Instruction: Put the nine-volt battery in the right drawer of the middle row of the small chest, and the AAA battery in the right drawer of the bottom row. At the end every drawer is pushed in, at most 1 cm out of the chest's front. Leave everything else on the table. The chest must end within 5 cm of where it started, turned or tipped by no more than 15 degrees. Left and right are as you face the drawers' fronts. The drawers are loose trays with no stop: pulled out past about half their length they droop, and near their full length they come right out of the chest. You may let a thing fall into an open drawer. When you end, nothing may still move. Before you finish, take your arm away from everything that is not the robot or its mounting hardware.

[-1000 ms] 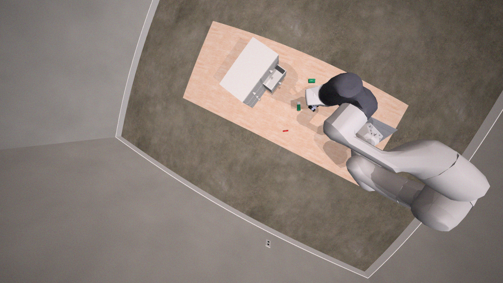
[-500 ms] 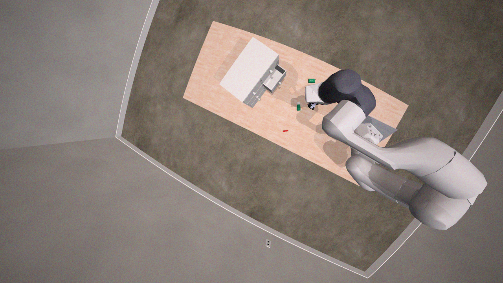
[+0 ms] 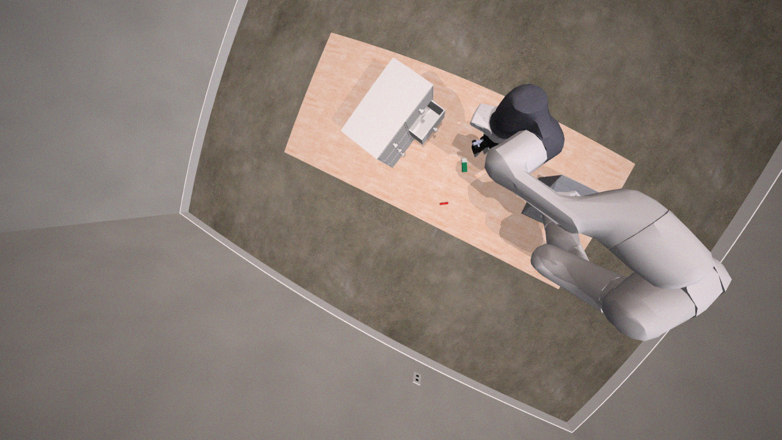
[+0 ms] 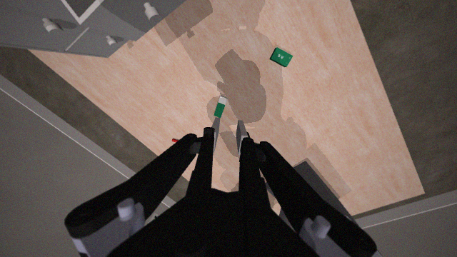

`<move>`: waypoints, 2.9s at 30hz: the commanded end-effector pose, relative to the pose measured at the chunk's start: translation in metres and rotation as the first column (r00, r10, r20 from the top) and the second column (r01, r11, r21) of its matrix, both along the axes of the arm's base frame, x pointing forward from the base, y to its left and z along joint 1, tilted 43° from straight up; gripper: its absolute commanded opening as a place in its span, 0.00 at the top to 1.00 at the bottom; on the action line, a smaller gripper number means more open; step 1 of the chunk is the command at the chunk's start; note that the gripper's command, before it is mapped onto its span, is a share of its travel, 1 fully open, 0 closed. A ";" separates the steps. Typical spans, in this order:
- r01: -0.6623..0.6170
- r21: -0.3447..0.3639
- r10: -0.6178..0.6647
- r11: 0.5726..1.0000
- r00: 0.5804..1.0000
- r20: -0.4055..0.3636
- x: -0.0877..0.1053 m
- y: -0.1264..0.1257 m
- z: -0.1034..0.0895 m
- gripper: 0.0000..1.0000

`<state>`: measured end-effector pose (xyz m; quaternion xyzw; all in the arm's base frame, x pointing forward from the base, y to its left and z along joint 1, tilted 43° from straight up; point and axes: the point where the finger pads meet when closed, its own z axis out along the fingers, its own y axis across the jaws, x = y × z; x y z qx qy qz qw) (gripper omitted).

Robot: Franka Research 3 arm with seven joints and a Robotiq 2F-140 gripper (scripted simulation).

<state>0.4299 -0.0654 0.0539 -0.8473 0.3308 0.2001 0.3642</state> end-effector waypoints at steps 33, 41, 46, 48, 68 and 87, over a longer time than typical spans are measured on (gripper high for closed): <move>0.602 -0.486 -0.715 0.634 0.216 -0.665 0.014 -0.016 -0.136 0.80; 0.600 -0.599 -0.758 0.530 0.019 -0.652 0.012 -0.025 -0.157 0.80; 0.573 -0.703 -0.779 0.422 -0.168 -0.604 0.009 -0.036 -0.179 0.80; 0.573 -0.703 -0.779 0.422 -0.168 -0.604 0.009 -0.036 -0.179 0.80; 0.542 -0.766 -0.779 0.346 -0.288 -0.556 0.007 -0.045 -0.192 0.74; 0.543 -0.765 -0.779 0.346 -0.289 -0.557 0.006 -0.040 -0.198 0.74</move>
